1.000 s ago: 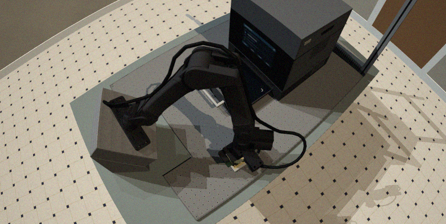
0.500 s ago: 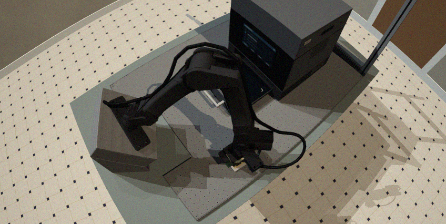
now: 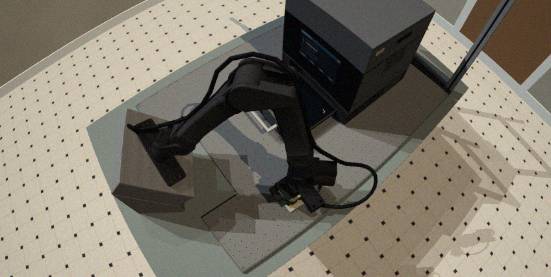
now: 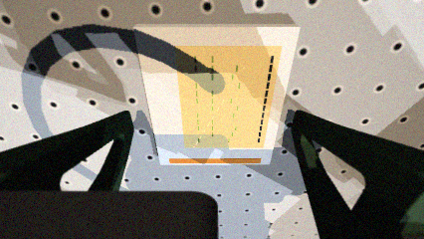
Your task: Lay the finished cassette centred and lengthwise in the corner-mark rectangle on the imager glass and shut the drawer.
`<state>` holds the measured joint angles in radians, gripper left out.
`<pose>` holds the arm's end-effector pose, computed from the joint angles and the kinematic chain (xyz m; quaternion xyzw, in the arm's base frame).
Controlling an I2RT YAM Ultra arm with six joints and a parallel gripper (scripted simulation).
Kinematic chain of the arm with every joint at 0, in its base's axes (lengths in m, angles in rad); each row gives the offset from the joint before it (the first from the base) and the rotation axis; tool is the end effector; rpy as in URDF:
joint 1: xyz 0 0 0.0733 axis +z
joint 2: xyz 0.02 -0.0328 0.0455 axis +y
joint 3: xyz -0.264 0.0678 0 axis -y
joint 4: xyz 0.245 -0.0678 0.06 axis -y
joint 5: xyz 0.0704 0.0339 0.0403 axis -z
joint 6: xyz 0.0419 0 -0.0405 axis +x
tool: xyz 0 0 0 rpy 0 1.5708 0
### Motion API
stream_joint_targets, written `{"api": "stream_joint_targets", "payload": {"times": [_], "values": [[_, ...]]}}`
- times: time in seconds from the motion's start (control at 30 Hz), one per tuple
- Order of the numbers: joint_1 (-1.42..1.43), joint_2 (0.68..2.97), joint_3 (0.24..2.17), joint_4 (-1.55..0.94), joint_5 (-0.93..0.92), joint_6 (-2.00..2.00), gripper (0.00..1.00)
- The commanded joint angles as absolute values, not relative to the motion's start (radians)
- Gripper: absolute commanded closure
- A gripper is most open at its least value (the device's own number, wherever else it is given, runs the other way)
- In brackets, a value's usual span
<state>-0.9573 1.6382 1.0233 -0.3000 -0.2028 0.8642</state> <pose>0.2037 -0.2728 0.2014 0.7240 0.6033 0.0808 0.3246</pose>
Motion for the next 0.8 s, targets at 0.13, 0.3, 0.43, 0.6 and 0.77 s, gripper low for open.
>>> {"api": "stream_joint_targets", "payload": {"times": [0.13,0.3,0.43,0.6,0.77], "values": [[-0.974,1.600,1.022,-0.294,-0.192,0.864,0.00],[-0.975,1.599,1.011,-0.296,-0.194,0.862,0.00],[-0.975,1.598,1.008,-0.296,-0.195,0.862,0.00],[-0.975,1.597,1.002,-0.298,-0.196,0.860,0.00],[-0.976,1.596,1.001,-0.300,-0.197,0.859,0.00]]}}
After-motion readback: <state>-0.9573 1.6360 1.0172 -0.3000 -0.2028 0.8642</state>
